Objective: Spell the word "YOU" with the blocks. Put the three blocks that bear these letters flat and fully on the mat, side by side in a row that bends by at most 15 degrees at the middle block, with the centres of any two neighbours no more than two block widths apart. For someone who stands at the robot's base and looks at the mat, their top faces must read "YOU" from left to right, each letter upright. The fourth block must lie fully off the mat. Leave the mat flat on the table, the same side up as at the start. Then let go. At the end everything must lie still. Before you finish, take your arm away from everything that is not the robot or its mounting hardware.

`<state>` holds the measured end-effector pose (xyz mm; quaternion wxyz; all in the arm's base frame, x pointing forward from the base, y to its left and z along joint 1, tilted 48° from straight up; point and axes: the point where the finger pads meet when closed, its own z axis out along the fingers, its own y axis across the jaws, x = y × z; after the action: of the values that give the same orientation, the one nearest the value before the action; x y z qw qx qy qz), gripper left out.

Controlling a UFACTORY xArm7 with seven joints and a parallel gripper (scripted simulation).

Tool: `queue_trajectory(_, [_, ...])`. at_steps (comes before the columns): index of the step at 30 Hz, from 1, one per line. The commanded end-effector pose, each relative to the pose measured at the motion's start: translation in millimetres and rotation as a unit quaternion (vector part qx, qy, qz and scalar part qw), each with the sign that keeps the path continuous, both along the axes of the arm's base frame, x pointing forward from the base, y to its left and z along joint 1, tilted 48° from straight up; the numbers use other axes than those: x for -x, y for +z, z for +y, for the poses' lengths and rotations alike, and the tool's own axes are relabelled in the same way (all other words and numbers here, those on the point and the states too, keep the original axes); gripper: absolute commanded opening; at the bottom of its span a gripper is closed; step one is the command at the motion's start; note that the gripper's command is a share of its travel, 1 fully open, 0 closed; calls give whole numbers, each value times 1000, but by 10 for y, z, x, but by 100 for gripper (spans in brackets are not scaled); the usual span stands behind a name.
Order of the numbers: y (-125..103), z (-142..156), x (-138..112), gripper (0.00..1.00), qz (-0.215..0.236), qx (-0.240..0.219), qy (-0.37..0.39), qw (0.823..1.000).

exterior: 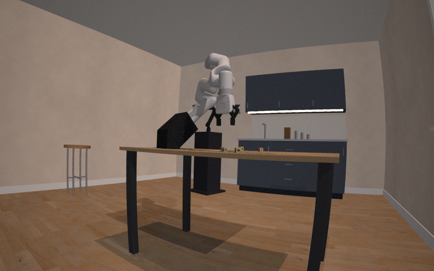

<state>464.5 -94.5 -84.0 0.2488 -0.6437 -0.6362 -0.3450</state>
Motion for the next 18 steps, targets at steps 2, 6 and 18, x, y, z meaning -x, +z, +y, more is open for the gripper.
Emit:
queue_trajectory(2, [10, -35, 47, 100, -9, 22, 6, 1000])
queue_trajectory(6, [10, -35, 47, 100, -9, 22, 6, 1000])
queue_trajectory(18, [-5, -24, 53, 100, -22, 25, 20, 999])
